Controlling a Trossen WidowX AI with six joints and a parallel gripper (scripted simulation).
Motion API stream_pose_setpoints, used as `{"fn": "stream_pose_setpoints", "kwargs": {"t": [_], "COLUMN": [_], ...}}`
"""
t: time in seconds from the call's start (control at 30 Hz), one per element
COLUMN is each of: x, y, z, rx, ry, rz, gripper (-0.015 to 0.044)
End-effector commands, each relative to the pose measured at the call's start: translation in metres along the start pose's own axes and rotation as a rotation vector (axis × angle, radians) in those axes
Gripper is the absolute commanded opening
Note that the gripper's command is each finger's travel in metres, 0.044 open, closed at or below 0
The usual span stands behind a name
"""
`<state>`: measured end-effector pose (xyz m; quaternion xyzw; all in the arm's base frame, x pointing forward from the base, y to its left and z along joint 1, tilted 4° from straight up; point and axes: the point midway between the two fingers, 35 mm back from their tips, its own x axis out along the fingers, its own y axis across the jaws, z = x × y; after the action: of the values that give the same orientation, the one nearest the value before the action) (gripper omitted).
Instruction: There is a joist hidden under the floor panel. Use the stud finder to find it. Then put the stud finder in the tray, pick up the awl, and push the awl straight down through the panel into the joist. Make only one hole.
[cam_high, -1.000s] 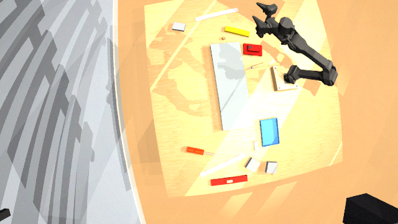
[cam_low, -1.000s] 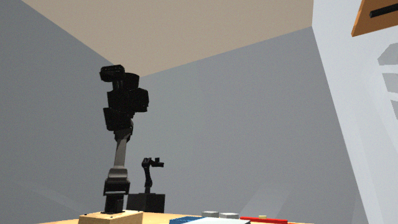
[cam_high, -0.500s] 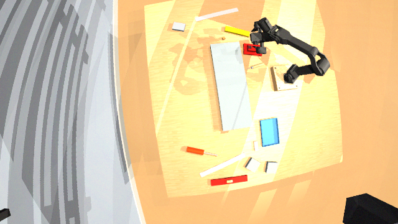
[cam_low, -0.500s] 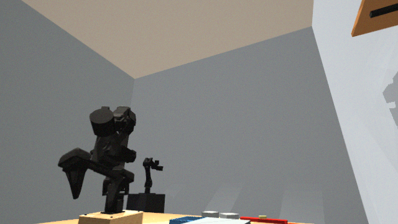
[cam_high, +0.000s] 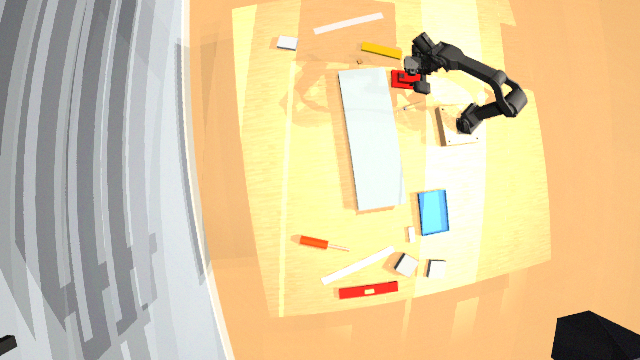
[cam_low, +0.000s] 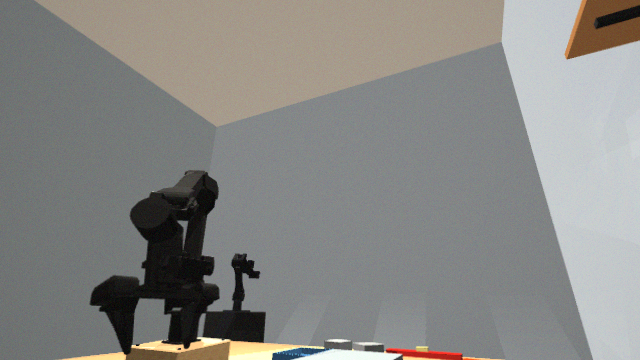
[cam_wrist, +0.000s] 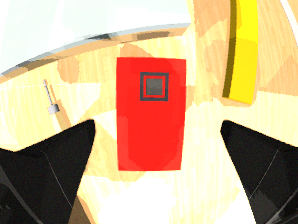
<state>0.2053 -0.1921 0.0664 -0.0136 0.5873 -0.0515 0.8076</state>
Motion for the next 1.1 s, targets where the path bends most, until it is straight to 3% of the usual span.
{"fn": "stream_pose_setpoints", "kwargs": {"t": [0.0, 1.07], "x": [0.001, 0.045], "y": [0.003, 0.004], "z": [0.003, -0.007], "rx": [0.005, 0.005], "ry": [0.0, 0.0], "rz": [0.006, 0.006], "gripper": [0.044, 0.044]}}
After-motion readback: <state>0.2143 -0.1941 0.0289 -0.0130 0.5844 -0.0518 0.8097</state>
